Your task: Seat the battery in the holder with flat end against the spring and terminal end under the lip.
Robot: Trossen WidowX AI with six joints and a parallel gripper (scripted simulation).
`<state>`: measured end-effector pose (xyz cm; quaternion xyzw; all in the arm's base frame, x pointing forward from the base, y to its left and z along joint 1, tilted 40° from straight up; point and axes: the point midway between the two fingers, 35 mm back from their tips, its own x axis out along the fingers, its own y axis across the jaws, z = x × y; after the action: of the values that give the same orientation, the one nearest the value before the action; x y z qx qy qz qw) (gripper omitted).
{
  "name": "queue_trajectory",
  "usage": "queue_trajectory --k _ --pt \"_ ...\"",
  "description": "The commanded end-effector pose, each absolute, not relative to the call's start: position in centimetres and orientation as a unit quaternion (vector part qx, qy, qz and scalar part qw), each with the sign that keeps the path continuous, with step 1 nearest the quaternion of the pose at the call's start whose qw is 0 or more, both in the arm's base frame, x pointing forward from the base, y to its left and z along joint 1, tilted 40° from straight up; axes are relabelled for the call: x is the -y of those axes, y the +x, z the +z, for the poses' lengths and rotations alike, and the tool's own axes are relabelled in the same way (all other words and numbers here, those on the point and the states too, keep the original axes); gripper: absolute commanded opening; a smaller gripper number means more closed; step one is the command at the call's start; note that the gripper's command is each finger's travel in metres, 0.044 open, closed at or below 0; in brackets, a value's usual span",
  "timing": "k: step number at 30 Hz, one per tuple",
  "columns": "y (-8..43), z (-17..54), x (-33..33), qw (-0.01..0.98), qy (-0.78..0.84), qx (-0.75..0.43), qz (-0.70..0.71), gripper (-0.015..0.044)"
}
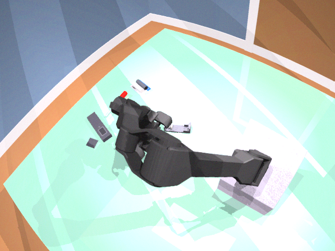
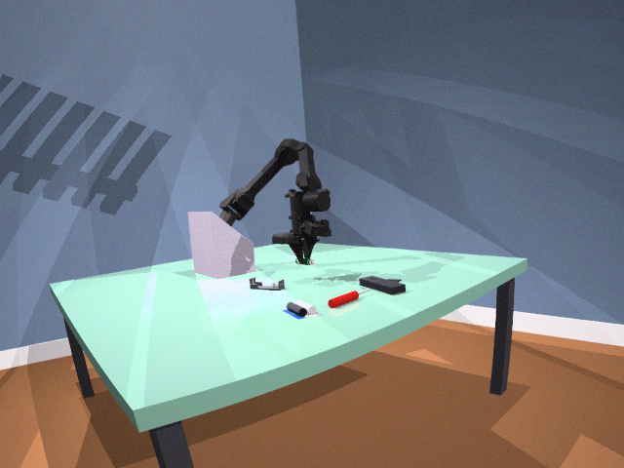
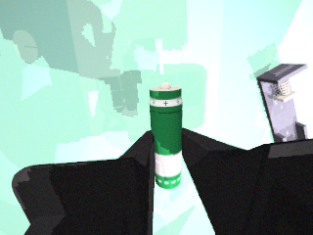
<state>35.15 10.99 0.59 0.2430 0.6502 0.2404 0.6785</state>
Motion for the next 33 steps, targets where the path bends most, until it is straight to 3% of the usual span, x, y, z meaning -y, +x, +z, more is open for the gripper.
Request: queue_trajectory --k 1,17,33 --pt "35.1 0.7 -10.5 0.667 0.270 -0.661 0.215 0.0060" --pt "35.5 -1.9 -5.8 0.471 0.544 -0.684 -0.119 0.0060" --pt "35.1 -4.5 -1.3 0.165 0.700 -0.552 -0.422 0.0060"
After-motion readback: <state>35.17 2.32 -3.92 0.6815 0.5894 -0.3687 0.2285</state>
